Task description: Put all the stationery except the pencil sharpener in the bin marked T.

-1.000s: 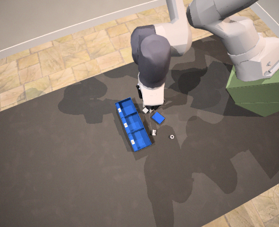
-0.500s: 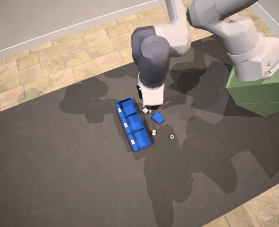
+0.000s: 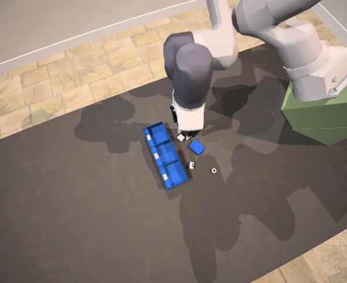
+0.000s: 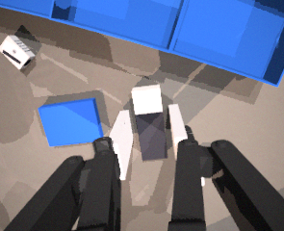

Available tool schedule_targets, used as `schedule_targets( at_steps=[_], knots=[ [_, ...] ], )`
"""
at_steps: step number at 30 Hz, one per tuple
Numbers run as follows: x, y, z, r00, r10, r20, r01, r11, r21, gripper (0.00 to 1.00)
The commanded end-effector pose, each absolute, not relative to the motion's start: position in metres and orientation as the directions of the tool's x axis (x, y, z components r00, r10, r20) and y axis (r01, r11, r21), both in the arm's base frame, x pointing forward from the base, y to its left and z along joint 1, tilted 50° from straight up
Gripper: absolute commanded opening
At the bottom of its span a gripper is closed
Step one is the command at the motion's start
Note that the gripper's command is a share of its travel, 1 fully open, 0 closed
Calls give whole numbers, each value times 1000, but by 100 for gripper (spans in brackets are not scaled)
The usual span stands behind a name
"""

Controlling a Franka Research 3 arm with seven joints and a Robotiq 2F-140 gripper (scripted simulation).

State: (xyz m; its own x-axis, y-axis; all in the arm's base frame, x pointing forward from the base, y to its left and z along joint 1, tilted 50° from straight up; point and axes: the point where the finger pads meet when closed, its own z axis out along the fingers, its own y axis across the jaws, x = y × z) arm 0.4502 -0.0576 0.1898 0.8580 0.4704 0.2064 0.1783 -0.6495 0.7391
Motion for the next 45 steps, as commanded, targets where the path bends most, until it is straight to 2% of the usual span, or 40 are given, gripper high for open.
schedule_targets(
  at_steps=[1,2,3,32,45],
  knots=[
    [450,-59,189,859,466,212,172,-653,737,23],
    [450,-59,189,859,466,212,172,-653,737,23],
    [450,-59,189,859,466,212,172,-653,737,11],
    [450,-59,189,859,466,212,172,-653,737,11],
    [432,-37,213,859,466,212,172,-653,737,11]
  ],
)
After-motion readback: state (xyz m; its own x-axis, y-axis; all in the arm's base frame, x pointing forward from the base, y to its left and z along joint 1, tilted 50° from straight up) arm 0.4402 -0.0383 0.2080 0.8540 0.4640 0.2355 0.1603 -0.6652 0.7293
